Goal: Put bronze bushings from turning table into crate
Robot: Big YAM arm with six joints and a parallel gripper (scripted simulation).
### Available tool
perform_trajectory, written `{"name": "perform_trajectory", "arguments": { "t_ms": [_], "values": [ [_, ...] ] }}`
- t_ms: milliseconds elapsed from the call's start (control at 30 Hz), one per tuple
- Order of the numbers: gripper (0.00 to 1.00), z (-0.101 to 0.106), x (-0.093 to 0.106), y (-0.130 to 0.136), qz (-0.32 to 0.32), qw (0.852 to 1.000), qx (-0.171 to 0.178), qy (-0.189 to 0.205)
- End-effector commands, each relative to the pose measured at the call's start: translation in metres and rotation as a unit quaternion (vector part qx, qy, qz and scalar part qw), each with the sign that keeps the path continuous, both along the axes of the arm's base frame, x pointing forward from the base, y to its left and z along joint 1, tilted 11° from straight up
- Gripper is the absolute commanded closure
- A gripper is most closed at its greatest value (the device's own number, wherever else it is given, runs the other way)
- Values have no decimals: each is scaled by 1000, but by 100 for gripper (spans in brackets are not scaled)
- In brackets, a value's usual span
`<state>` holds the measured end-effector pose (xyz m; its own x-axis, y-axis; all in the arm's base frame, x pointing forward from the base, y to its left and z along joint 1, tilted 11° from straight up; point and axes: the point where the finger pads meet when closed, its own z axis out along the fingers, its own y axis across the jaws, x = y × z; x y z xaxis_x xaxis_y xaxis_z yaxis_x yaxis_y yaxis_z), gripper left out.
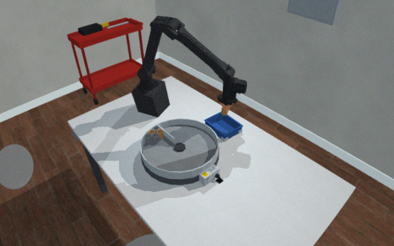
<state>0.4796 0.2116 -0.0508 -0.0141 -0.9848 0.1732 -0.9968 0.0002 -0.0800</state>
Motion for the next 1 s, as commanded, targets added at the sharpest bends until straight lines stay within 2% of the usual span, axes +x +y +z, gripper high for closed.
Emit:
{"name": "perform_trajectory", "arguments": {
  "t_ms": [0, 67, 167, 233, 267, 300, 333, 533, 667, 967],
  "values": [
    [100, -12, 6, -7, -2, 1000, 1, -2],
    [100, -20, 12, -6, -2, 1000, 4, -7],
    [100, -41, 8, -12, -2, 1000, 1, -2],
    [100, -41, 8, -12, -2, 1000, 1, -2],
    [100, -34, 28, -2, 0, 1000, 11, -22],
    [100, -39, 29, -2, 0, 1000, 11, -23],
    [100, -33, 33, -1, 0, 999, 15, -31],
    [100, -52, 24, -6, 1, 1000, 9, -18],
    [100, -45, 24, -6, 2, 1000, 9, -19],
    [100, -45, 24, -6, 2, 1000, 9, -19]
  ]
}}
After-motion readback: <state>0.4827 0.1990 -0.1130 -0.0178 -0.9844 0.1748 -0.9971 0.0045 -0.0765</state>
